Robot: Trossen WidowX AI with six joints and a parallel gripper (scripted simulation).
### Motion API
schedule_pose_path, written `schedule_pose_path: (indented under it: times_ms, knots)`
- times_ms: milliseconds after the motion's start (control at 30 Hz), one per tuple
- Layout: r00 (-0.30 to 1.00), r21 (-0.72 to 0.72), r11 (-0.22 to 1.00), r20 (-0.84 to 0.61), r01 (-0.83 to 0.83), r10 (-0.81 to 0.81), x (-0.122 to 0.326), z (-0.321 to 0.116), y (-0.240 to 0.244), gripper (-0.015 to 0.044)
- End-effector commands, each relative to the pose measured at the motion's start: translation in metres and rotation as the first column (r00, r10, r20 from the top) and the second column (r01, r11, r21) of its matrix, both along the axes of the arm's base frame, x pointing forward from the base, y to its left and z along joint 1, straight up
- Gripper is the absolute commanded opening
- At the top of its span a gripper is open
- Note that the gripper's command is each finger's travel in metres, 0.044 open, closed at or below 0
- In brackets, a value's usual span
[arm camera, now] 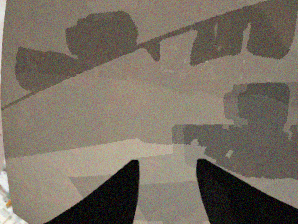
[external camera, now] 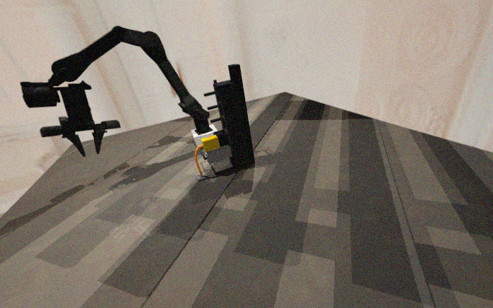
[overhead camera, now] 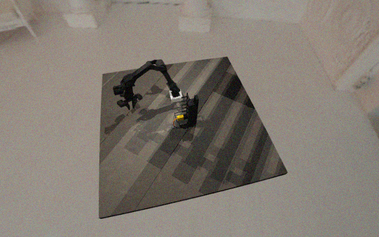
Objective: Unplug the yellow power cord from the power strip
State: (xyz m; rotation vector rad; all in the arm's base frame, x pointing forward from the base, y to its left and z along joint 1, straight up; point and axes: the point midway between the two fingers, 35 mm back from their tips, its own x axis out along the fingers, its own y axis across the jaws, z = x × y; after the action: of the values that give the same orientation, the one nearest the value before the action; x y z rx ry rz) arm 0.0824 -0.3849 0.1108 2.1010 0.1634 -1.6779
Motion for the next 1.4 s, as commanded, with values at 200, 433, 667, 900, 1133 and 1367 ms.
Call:
schedule_pose_path:
  times_ms: [200,433,667,900,1133,1367]
  knots:
    - [0.888,0.067,0.894,-0.108,-0.442,0.447,0.131,0.002,0.1,0.016]
    - [0.68,0.11,0.702,-0.182,-0.703,0.71,0.186,0.006,0.193,0.016]
    - [0.426,0.149,0.468,-0.246,-0.871,0.871,0.206,0.009,0.279,0.016]
    - [0.419,0.15,0.462,-0.248,-0.874,0.874,0.206,0.009,0.281,0.016]
    - [0.419,0.15,0.462,-0.247,-0.874,0.874,0.208,0.009,0.284,0.016]
    - [0.419,0.15,0.461,-0.246,-0.874,0.874,0.209,0.009,0.296,0.016]
